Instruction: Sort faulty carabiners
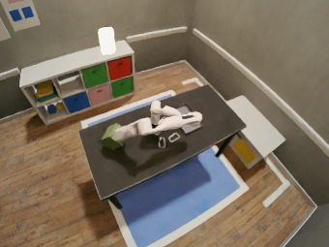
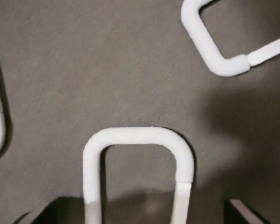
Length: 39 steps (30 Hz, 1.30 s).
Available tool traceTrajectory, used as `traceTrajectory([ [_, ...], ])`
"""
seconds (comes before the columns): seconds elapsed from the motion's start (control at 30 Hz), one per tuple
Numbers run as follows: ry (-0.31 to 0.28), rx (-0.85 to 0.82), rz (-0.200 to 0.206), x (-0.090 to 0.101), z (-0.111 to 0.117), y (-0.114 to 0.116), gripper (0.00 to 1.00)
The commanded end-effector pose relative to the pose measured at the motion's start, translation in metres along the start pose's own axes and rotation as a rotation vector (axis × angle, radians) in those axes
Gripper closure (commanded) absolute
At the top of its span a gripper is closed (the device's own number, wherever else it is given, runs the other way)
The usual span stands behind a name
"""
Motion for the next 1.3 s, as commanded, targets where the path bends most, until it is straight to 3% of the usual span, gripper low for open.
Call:
traceTrajectory([
  [0.0,-0.001,0.001,-0.001,-0.0014,-0.0004,-0.0004,0.0],
  [0.17,-0.001,0.001,-0.001,-0.0014,-0.0004,-0.0004,0.0],
  [0.2,0.0,0.0,0.001,0.0002,0.0,-0.0003,0.25],
  [1.27,0.0,0.0,0.001,0.0002,0.0,-0.0003,0.25],
])
Point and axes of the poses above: the point where the finger pads meet when closed, its own x axis back along the fingers, its own y axis across the jaws, z = x × y, the point moved 3 cm from there along x, back along the fingers, and after that the axes turned 4 degrees about x, right-handed, at the moved point
